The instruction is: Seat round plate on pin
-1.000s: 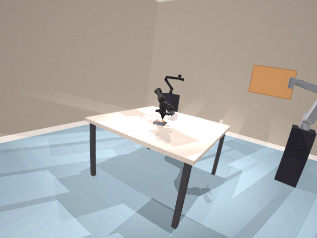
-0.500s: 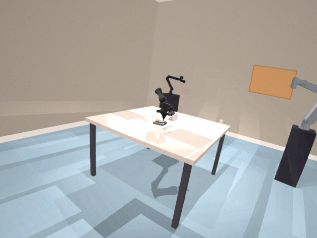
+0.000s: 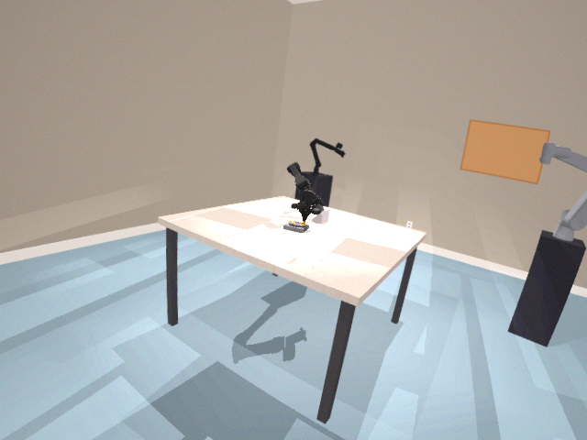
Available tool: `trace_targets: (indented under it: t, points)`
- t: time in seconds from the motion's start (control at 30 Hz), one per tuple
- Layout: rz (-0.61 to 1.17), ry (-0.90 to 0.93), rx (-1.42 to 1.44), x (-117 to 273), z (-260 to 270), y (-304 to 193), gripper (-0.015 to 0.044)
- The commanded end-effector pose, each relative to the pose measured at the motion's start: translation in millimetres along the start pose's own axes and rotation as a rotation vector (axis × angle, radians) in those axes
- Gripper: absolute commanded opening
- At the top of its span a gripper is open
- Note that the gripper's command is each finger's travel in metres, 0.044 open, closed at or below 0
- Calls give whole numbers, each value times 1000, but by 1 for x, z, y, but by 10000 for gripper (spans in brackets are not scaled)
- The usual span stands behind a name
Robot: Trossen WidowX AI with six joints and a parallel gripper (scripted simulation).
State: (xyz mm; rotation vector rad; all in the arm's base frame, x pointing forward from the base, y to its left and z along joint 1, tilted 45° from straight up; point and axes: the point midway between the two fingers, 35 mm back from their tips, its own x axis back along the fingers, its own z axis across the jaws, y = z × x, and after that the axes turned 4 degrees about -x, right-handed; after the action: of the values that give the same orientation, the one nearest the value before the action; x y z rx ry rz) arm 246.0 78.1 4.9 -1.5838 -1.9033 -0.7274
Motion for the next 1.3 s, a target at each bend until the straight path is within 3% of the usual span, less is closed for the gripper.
trace_targets:
  t: [0.0, 1.27]
  points:
    - [-2, 9, -6, 1, 7, 3, 0]
    - [-3, 10, -7, 5, 26, 24, 0]
